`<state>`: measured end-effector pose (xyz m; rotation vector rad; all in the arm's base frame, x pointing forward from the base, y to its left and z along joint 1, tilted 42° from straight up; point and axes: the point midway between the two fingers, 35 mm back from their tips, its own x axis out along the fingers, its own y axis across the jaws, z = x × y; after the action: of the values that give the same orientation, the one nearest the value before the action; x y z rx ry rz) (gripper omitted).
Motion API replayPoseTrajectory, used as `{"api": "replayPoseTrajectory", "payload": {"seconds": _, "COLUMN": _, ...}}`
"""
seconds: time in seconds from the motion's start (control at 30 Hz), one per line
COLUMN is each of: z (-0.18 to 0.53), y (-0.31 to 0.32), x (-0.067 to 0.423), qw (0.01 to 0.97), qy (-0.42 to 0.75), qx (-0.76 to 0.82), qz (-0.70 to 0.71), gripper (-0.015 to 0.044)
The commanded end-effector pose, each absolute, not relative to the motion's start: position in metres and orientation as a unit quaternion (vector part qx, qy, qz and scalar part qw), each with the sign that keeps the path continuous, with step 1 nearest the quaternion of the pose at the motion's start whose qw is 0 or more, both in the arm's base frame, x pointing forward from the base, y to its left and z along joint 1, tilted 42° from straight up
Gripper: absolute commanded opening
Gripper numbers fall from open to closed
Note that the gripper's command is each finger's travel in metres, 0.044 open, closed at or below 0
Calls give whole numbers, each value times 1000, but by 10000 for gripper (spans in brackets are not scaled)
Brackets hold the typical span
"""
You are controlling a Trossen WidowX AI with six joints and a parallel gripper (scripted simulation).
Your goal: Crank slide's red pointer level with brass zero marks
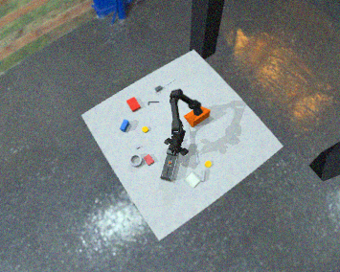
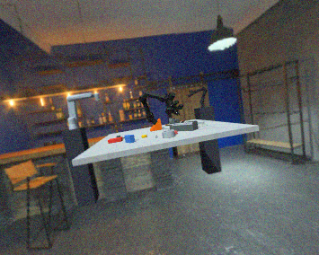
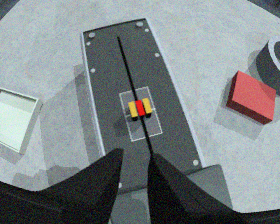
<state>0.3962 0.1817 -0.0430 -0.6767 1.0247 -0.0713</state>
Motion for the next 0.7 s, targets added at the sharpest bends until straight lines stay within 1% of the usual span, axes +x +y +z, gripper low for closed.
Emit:
{"api": "replayPoseTrajectory", "payload": {"seconds": 0.0, "z": -43, "y": 182, "x": 396, "qw": 817, "qy": 481, "qx": -318, "qz": -34, "gripper": 158}}
{"api": "replayPoseTrajectory", "payload": {"seconds": 0.37, "z": -43, "y": 182, "x": 396, "qw": 817, "qy": 481, "qx": -318, "qz": -34, "gripper": 440}}
{"api": "replayPoseTrajectory", "payload": {"seconds": 0.4, "z": -43, "y": 182, "x": 396, "qw": 817, "qy": 481, "qx": -318, "qz": -34, "gripper": 440}}
{"api": "replayPoseTrajectory", "payload": {"seconds": 0.67, "z": -43, "y": 182, "x": 396, "qw": 817, "qy": 481, "qx": -318, "qz": -34, "gripper": 230}}
